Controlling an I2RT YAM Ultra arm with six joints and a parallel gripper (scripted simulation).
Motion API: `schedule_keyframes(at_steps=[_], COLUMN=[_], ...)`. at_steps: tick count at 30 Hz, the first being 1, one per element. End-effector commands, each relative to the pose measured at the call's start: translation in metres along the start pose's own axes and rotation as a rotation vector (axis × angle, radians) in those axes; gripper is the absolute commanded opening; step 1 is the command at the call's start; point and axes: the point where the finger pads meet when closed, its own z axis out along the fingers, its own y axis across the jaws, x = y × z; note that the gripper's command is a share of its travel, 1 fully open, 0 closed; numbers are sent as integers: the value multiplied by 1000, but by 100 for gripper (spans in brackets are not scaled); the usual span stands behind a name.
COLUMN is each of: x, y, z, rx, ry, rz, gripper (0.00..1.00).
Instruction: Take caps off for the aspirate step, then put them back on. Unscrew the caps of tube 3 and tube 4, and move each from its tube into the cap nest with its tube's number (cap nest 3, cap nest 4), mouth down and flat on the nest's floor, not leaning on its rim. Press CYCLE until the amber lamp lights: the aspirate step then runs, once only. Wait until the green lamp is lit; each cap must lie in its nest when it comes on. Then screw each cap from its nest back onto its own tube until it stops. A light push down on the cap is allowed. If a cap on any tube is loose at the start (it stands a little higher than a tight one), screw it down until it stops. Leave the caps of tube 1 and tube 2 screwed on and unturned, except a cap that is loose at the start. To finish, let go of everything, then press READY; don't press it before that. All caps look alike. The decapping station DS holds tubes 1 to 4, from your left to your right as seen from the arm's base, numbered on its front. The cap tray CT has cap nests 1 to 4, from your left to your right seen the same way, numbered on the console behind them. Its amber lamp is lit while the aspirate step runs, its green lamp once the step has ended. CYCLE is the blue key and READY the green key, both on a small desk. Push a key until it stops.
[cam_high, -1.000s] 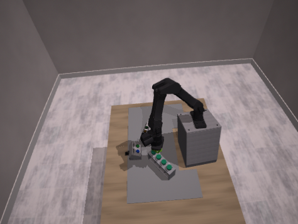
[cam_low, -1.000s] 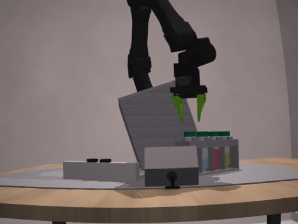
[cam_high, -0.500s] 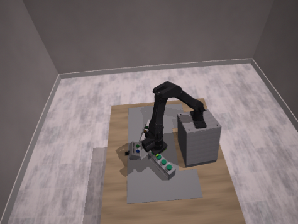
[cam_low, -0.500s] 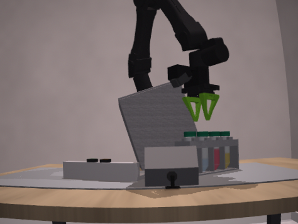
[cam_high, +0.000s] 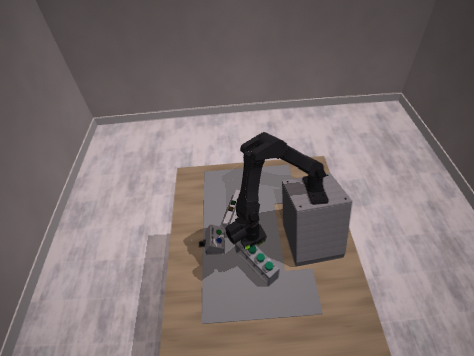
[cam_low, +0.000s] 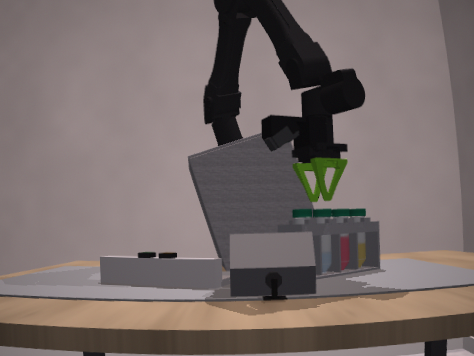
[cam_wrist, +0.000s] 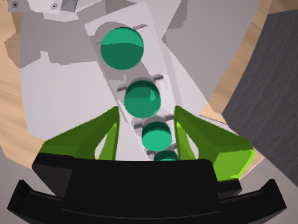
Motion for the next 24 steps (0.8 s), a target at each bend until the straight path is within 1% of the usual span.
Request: schedule_keyframes(at_steps=[1,5,15,24], x=[1,1,1,1], y=[8,8,8,8], z=[3,14,14,18], rx=[-27,-27,-27,-27], ry=[2,2,2,2], rz=[8,8,8,8], gripper=[49,49,49,49])
